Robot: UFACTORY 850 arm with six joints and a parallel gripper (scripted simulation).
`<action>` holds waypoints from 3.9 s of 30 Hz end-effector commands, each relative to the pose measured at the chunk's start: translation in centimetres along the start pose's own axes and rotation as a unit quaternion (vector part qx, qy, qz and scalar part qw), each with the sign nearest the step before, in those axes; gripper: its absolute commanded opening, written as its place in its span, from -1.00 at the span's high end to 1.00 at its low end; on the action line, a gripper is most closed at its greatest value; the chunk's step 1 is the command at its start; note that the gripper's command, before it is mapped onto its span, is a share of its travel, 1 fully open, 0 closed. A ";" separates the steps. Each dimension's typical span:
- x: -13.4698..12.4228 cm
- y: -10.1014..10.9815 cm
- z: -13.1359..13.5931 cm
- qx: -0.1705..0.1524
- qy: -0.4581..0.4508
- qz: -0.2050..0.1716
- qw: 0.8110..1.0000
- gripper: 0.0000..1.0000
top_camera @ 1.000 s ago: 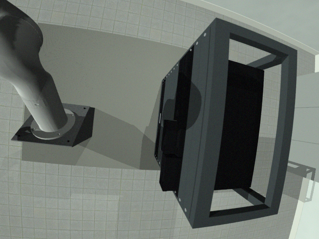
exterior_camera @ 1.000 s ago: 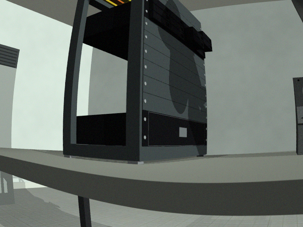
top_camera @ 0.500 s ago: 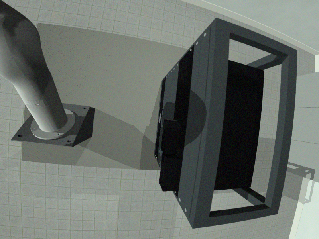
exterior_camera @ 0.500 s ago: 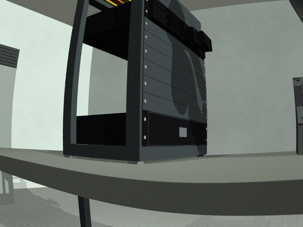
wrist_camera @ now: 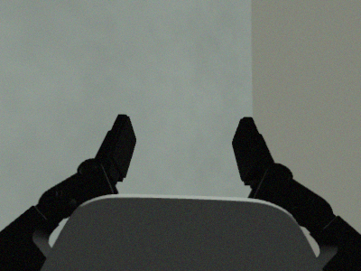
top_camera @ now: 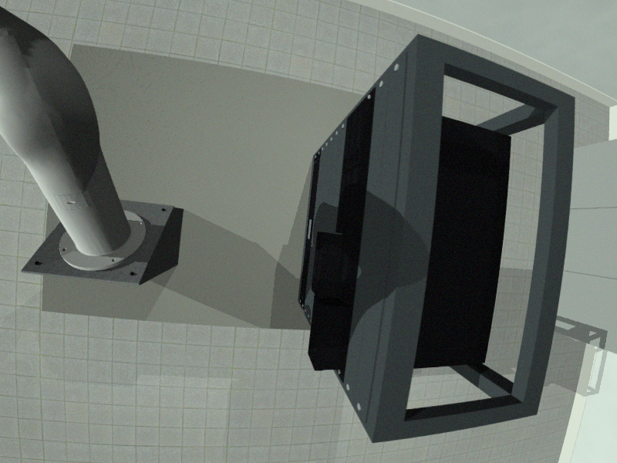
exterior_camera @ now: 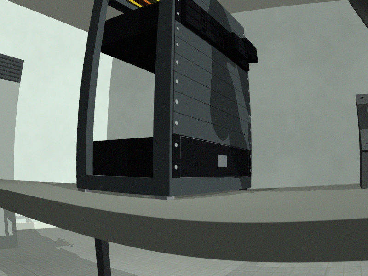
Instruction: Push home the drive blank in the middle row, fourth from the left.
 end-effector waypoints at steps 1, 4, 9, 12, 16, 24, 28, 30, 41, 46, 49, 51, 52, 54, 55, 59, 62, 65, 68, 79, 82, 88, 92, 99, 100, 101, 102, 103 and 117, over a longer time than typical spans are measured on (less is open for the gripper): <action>2.9 -0.4 2.8 -0.051 -0.027 0.045 0.997 -1.00; 2.9 -0.4 2.8 -0.051 -0.027 0.045 0.997 -1.00; 5.6 0.0 5.3 -0.094 -0.052 0.094 0.990 -1.00; 7.7 0.4 7.0 -0.122 -0.071 0.133 0.981 -1.00; 9.6 1.1 8.7 -0.148 -0.089 0.171 0.970 -1.00; 12.8 2.6 11.1 -0.184 -0.117 0.237 0.947 -1.00; 14.6 3.7 12.4 -0.202 -0.133 0.276 0.930 -1.00; 15.8 4.5 13.3 -0.213 -0.142 0.302 0.918 -1.00; 19.9 8.1 16.0 -0.243 -0.177 0.404 0.864 -1.00; 22.2 10.5 17.2 -0.253 -0.194 0.465 0.826 -1.00; 23.4 12.0 17.8 -0.255 -0.203 0.499 0.803 -1.00; 24.1 13.0 18.2 -0.256 -0.208 0.521 0.787 -1.00; 24.5 13.5 18.3 -0.256 -0.210 0.532 0.779 -1.00; 24.8 14.1 18.5 -0.256 -0.212 0.543 0.771 -1.00; 24.8 14.1 18.5 -0.256 -0.212 0.543 0.771 -1.00; 26.1 16.1 19.0 -0.254 -0.220 0.584 0.739 -1.00; 26.9 17.5 19.3 -0.251 -0.225 0.612 0.715 -1.00; 27.7 19.0 19.5 -0.246 -0.228 0.639 0.692 -1.00; 28.3 20.4 19.6 -0.240 -0.231 0.665 0.669 -1.00; 29.8 24.3 19.7 -0.218 -0.234 0.730 0.603 -1.00; 30.2 25.4 19.6 -0.210 -0.234 0.749 0.583 -1.00; 30.7 27.2 19.5 -0.196 -0.233 0.776 0.552 -1.00; 30.9 28.2 19.4 -0.188 -0.231 0.791 0.534 -1.00; 31.3 30.2 19.1 -0.169 -0.228 0.820 0.498 -1.00; 31.3 30.4 19.0 -0.166 -0.227 0.823 0.493 -1.00; 31.4 30.7 19.0 -0.164 -0.226 0.827 0.489 -1.00; 31.4 30.9 18.9 -0.161 -0.226 0.830 0.484 -1.00; 31.4 31.1 18.9 -0.159 -0.225 0.833 0.480 -1.00; 31.7 33.3 18.4 -0.134 -0.218 0.862 0.438 -1.00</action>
Point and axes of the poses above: the point where the finger pads meet when closed, its own y axis back along the fingers, its own z axis across the jaws, x = y × z, the point moved 8 cm from there along y, back along the fingers, and after that the axes turned 2 degrees about y, right-handed, at the moved point
